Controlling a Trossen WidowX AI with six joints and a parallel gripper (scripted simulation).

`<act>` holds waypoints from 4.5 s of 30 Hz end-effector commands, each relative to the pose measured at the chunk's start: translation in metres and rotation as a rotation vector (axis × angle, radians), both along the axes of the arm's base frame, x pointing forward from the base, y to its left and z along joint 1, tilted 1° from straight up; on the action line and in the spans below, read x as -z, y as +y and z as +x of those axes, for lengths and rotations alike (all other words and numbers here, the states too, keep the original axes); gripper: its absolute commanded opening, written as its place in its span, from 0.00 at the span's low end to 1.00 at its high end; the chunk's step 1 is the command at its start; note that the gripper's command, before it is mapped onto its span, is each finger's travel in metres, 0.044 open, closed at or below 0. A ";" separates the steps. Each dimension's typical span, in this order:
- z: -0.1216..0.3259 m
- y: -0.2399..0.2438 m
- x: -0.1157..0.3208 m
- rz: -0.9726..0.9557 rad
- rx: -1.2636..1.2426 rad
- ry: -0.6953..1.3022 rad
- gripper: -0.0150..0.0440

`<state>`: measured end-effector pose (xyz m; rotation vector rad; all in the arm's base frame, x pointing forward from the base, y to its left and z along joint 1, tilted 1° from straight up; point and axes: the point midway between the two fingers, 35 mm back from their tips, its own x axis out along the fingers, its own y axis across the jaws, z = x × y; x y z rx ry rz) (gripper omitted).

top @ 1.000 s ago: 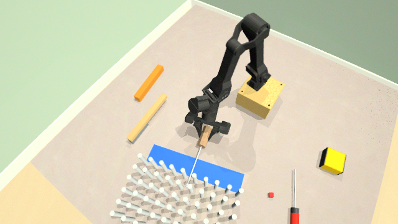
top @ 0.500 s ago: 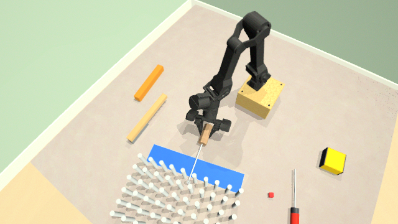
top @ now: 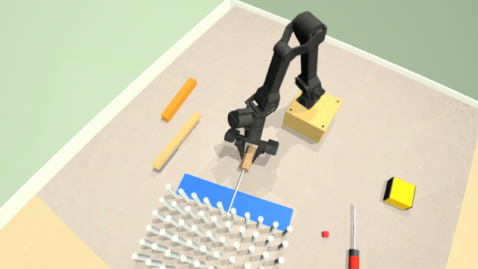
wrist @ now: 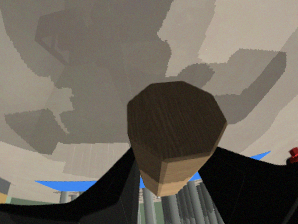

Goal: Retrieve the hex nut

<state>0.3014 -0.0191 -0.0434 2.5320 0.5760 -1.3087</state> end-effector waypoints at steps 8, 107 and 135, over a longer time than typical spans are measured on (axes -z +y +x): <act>-0.008 -0.003 0.000 0.002 -0.006 -0.004 0.25; -0.046 -0.043 -0.141 -0.120 -0.113 -0.044 0.25; -0.048 -0.124 -0.163 -0.795 -0.673 -0.140 0.25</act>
